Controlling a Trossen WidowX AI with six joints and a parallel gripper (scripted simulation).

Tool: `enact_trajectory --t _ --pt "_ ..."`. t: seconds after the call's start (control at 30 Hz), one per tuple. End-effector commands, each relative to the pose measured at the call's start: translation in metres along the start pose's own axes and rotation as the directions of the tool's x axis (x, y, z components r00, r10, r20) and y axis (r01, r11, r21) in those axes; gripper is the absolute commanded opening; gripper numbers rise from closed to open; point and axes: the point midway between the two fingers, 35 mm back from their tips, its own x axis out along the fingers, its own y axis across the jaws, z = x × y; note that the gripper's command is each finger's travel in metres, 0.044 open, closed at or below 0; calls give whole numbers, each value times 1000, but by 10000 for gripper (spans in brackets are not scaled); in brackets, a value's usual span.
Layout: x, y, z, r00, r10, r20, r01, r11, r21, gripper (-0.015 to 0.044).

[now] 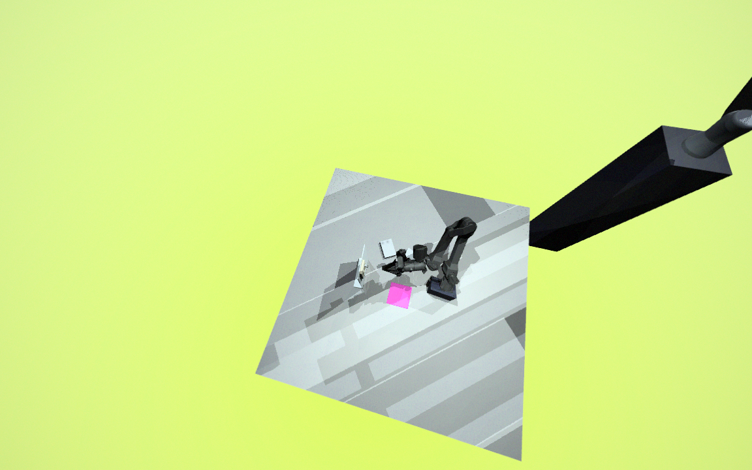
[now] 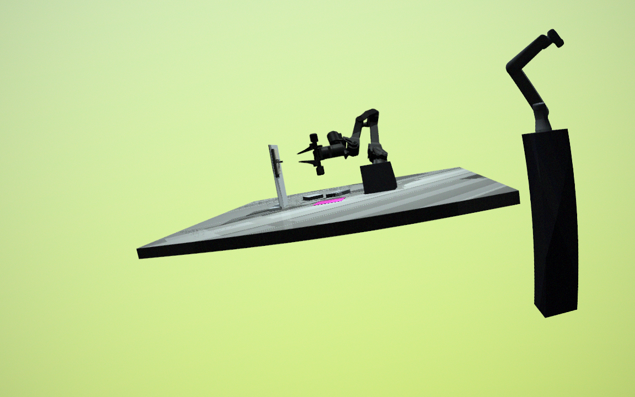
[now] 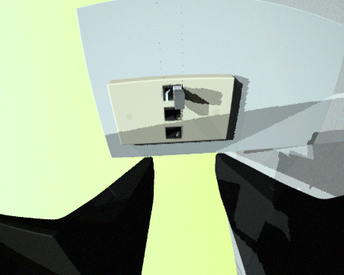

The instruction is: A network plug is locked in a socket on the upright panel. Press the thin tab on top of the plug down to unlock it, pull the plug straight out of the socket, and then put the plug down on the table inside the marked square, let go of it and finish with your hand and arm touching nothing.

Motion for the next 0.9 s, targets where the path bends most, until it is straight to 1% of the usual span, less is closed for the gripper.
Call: enact_trajectory --t 0.0,0.87 --pt "13 0 3 1000 7 -1 -7 1000 -4 156" --pt "52 1 14 1000 9 1 -9 1000 -5 156"
